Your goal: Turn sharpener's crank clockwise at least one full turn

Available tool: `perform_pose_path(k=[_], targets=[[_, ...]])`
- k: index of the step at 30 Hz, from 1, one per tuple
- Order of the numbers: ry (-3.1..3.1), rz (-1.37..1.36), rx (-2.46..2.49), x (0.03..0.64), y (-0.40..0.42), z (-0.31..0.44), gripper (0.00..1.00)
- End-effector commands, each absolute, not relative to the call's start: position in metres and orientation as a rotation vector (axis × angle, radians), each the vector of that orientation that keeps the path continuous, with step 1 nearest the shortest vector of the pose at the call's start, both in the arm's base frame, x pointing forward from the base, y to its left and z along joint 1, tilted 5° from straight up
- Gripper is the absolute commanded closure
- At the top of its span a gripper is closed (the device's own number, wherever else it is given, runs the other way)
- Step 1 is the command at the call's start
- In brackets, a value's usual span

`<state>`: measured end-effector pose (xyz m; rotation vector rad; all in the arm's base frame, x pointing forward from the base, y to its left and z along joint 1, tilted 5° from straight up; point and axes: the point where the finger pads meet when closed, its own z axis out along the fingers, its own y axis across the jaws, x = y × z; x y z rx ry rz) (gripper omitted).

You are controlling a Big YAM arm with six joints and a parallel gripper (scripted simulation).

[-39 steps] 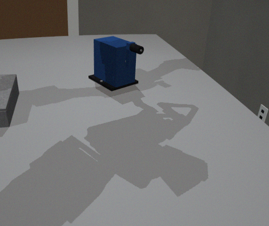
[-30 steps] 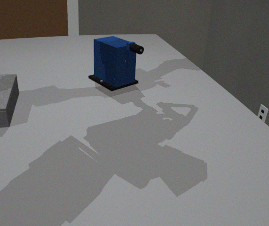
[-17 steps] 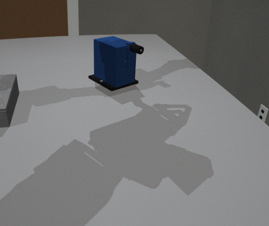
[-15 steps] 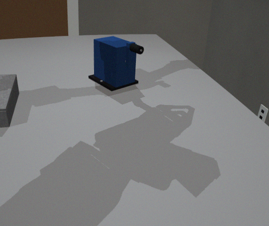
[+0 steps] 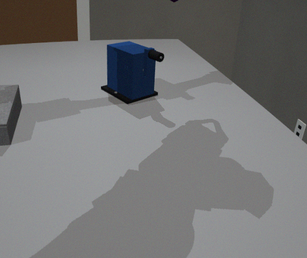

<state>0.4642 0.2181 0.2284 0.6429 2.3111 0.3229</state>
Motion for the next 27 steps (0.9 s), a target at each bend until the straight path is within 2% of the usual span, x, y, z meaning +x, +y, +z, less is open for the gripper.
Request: perform_pose_path(k=[1, 27], targets=[[2.317, 0.323, 0.737, 0.489, 0.208, 0.247, 0.49], [2.76, 0.137, 1.314, 0.451, 0.115, 0.189, 0.49]])
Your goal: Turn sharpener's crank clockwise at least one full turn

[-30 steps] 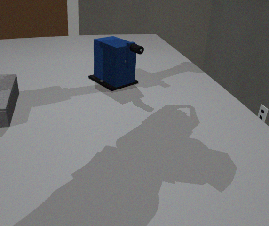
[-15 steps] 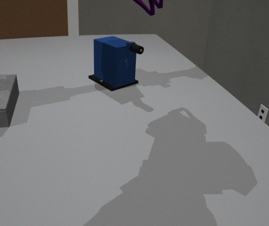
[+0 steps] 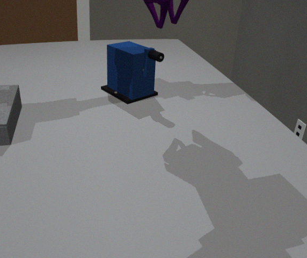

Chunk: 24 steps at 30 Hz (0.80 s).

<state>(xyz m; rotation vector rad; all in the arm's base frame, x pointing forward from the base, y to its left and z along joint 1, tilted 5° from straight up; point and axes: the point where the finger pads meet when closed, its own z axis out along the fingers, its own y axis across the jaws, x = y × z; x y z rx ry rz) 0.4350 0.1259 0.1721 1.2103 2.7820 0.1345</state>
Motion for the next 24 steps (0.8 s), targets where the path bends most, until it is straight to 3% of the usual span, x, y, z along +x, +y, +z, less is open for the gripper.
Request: perform_pose_path(k=[1, 24], targets=[[2.76, 0.137, 1.314, 0.451, 0.115, 0.189, 0.49], [2.846, 0.075, 1.429, 0.433, 0.101, 0.124, 0.49]])
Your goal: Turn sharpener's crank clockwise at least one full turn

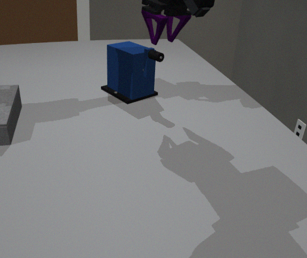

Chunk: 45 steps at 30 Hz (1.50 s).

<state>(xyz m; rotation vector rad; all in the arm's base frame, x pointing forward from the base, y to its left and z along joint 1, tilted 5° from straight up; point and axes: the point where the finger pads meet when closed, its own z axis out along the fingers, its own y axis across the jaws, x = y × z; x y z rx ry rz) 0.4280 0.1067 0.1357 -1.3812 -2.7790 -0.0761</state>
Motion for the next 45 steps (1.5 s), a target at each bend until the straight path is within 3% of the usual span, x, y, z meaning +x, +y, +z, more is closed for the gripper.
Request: perform_pose_path(k=[1, 45], targets=[[-2.769, -0.073, -1.387, 0.433, 0.1, 0.121, 0.49], [-2.781, -0.091, -1.395, 0.436, 0.099, 0.131, 0.49]])
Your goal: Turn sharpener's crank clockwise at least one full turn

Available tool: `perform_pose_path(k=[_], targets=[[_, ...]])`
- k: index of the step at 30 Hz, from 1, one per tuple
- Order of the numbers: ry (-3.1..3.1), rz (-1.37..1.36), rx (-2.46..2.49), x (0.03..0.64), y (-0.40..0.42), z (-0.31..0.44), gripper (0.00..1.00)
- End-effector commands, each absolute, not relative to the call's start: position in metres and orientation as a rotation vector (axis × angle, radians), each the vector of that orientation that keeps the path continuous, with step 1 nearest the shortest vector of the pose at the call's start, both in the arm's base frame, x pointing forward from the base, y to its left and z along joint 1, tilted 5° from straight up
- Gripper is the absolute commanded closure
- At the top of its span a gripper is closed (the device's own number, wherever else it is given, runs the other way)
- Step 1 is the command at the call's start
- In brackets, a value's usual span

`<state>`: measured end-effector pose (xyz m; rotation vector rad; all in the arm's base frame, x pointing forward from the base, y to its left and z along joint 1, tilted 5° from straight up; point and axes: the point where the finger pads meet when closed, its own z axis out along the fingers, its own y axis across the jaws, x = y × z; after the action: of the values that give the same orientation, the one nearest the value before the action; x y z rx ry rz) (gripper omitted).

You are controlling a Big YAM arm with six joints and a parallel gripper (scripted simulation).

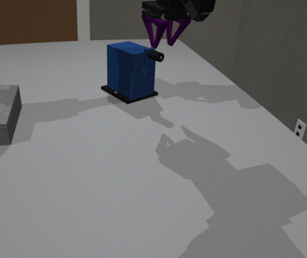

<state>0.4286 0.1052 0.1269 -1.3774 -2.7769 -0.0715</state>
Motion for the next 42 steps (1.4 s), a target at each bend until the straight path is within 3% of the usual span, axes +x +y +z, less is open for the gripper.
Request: perform_pose_path(k=[1, 42], targets=[[-2.781, -0.091, -1.395, 0.436, 0.099, 0.131, 0.49], [-2.777, -0.086, -1.393, 0.436, 0.096, 0.094, 0.49]])
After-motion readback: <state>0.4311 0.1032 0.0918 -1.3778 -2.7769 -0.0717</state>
